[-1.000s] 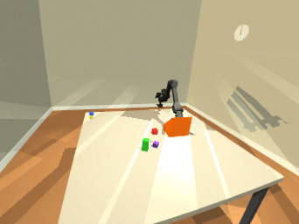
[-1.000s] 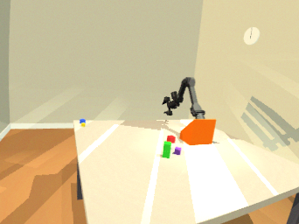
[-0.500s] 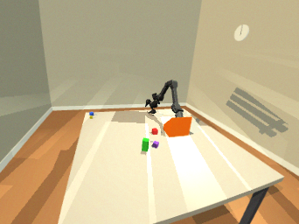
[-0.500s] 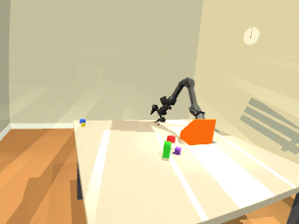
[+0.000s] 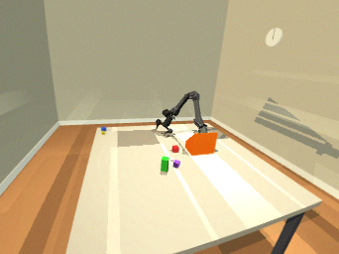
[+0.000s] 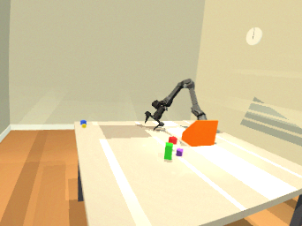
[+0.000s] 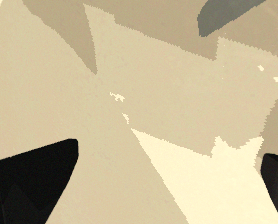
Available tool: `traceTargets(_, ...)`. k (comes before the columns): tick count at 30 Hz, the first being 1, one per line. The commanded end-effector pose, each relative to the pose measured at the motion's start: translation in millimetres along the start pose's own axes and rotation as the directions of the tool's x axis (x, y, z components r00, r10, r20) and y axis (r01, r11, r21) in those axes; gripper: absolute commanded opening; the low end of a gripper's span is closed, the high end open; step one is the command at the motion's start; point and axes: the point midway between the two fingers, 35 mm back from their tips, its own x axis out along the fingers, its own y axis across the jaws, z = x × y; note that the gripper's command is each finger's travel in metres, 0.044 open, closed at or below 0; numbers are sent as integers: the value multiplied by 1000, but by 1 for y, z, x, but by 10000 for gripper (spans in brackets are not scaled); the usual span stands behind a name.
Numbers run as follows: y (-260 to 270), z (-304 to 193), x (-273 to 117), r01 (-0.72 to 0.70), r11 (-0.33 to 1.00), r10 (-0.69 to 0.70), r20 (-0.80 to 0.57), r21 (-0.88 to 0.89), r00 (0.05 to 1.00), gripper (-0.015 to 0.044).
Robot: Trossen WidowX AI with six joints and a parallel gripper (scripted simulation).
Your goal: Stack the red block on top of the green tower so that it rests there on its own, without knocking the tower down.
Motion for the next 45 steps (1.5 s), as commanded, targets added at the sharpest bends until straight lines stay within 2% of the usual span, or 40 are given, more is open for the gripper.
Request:
traceTargets(1, -11, -33, 2, 66, 992, -72, -54, -112, 996, 440)
traceTargets(7, -26, -87, -3, 130, 936, -181, -130, -328, 975, 440)
traceTargets(13, -45, -138, -16, 151, 818, -292, -175, -555, 940, 440)
traceTargets(20, -72, -187, -40, 117, 598, -410, -177, -793, 895, 440)
traceTargets(27, -98, -222, -68, 37, 311, -497, -130, -950, 858, 440)
traceTargets(36, -131, -247, -107, -97, -121, -544, -15, -988, 839, 440)
traceTargets(45, -156, -254, -143, -203, -545, -499, 120, -814, 858, 440)
